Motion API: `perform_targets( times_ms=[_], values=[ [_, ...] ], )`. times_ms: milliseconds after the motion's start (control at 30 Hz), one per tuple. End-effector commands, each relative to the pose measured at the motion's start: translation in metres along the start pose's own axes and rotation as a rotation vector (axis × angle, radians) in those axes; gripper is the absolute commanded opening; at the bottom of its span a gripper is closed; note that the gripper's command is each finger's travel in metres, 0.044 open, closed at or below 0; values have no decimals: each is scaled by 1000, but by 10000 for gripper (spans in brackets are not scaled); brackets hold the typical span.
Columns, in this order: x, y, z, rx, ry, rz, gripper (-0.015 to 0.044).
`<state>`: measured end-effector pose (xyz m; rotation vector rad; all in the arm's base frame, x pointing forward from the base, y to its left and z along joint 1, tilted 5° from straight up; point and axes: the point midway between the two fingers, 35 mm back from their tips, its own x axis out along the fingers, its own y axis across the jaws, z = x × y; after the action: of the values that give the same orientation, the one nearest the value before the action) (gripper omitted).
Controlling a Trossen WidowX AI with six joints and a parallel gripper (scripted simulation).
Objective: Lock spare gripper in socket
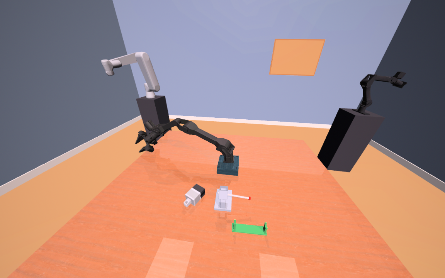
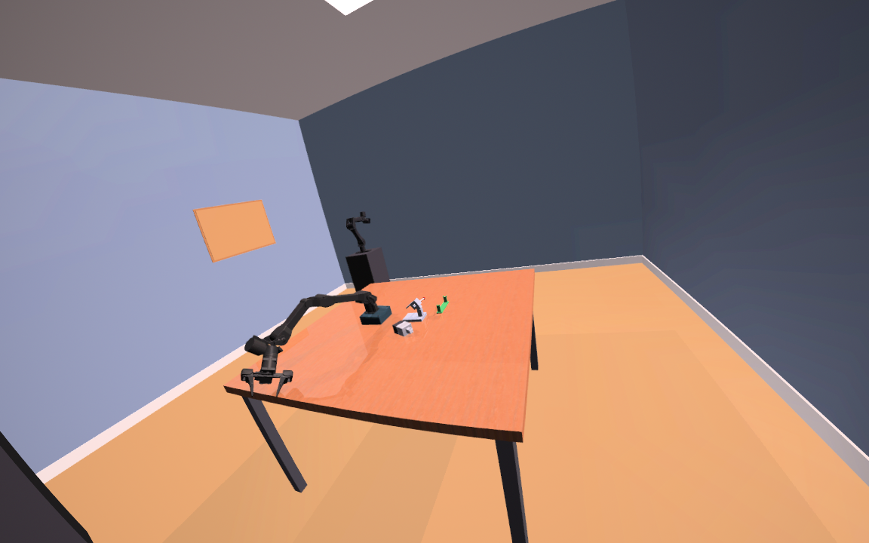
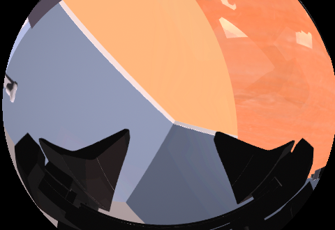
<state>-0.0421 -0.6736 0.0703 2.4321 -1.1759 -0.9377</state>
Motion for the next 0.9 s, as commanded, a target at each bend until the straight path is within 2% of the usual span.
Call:
perform_targets(
  times_ms=[0,100,267,500,667,867],
  values=[
    [1,-2,-2,-8,0,-4,374],
    [16,-29,-34,-126,3,-61,300],
    [35,-79,-87,-333,20,-158,300],
    [46,-175,-171,-710,84,-322,300],
    [38,-248,-224,-992,159,-434,300],
    [9,-334,-279,-1341,290,-553,300]
  ],
)
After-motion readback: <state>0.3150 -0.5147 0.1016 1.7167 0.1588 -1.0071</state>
